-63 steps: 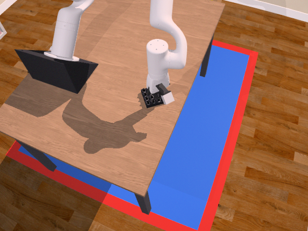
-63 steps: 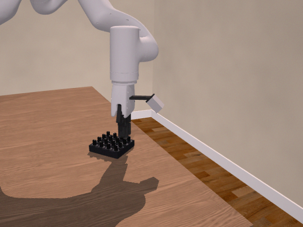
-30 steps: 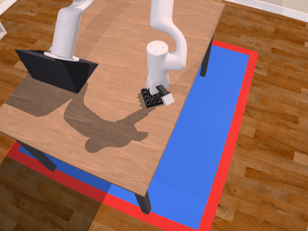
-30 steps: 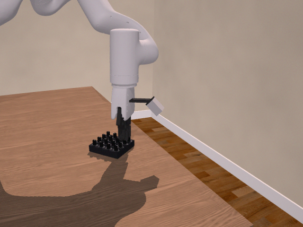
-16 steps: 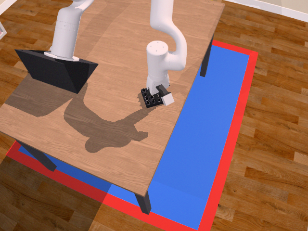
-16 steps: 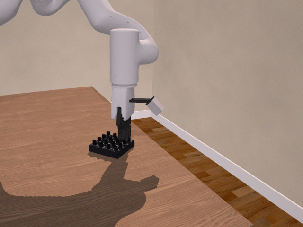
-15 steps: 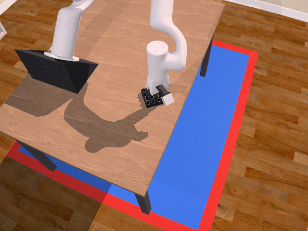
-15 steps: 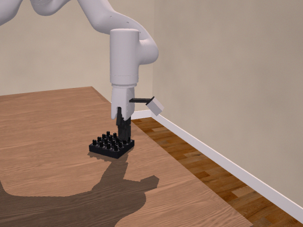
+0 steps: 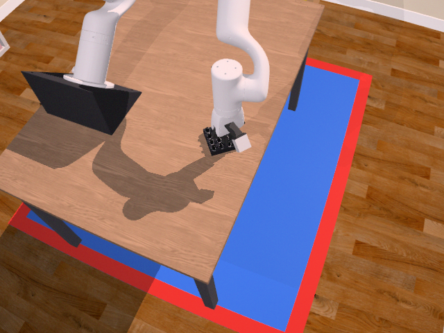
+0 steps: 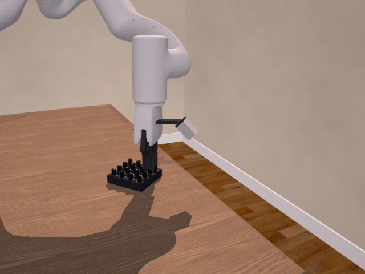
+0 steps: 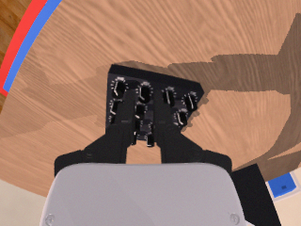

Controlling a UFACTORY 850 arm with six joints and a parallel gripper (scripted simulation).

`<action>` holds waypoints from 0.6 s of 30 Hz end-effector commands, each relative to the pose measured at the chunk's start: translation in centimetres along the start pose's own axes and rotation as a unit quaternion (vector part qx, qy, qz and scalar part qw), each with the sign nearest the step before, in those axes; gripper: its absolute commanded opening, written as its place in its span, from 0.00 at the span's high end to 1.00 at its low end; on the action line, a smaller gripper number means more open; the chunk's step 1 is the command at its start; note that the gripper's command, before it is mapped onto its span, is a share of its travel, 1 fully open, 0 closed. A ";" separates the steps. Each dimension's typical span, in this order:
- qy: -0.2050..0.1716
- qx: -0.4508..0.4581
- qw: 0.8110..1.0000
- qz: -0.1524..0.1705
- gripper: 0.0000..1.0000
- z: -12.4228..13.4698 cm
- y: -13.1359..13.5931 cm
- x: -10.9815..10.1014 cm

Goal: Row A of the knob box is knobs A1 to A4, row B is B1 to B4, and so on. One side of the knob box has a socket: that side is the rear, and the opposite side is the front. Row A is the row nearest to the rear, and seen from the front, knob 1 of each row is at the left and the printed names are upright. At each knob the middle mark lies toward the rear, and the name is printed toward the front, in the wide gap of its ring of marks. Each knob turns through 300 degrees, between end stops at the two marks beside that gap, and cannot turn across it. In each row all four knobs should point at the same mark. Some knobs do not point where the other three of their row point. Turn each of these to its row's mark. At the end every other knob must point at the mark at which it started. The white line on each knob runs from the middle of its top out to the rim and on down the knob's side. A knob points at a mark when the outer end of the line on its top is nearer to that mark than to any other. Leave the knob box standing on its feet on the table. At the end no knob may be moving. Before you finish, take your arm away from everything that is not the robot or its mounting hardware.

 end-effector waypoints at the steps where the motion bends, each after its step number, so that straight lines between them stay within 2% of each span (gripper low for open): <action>1: 0.001 0.000 1.000 0.000 0.81 -0.1 0.0 0.1; 18: 0.001 0.000 1.000 0.000 0.81 -0.1 0.0 1.0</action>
Point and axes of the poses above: the point where the finger pads meet when closed, its own x axis out along the fingers, its own y axis across the jaws, z = x × y, the point moved 5 cm from there along -x, back along the fingers, and after that the axes turned 9 degrees about x, right-handed, at the moved point
